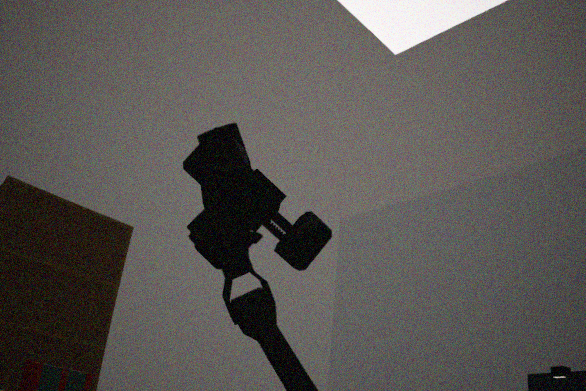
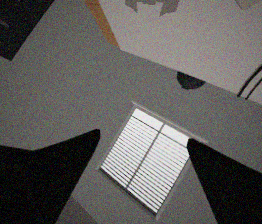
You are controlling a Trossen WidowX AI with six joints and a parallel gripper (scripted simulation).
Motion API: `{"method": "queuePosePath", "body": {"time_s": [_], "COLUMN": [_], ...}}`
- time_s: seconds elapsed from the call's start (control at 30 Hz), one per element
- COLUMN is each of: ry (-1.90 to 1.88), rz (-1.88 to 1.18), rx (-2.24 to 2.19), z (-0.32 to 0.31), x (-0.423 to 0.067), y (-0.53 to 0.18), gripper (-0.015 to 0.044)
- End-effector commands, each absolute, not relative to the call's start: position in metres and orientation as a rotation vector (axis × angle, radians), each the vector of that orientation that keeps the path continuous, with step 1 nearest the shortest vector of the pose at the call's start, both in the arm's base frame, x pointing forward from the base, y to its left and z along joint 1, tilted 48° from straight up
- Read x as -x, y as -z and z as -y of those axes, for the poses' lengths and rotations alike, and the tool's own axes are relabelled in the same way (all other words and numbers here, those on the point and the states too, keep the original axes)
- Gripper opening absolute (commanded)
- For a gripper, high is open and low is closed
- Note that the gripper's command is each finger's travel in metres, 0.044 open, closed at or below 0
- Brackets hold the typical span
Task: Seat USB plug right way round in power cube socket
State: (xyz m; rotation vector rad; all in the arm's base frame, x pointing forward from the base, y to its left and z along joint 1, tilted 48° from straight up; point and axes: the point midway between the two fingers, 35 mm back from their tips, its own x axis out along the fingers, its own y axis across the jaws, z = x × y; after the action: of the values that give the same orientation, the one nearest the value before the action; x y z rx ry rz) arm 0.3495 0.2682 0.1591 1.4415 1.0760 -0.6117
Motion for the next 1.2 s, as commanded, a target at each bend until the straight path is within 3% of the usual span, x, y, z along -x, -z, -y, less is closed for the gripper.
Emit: {"method": "queuePosePath", "body": {"time_s": [0.0, 0.33, 1.17], "ry": [0.909, 1.463, 1.468], "rz": [-0.985, -0.703, -0.7], "rx": [-1.253, -0.478, -0.465], "z": [-0.221, -0.071, -0.06], "x": [-0.343, -0.296, -0.293], "y": [-0.097, -0.019, -0.006], "gripper": [0.044, 0.044, 0.044]}}
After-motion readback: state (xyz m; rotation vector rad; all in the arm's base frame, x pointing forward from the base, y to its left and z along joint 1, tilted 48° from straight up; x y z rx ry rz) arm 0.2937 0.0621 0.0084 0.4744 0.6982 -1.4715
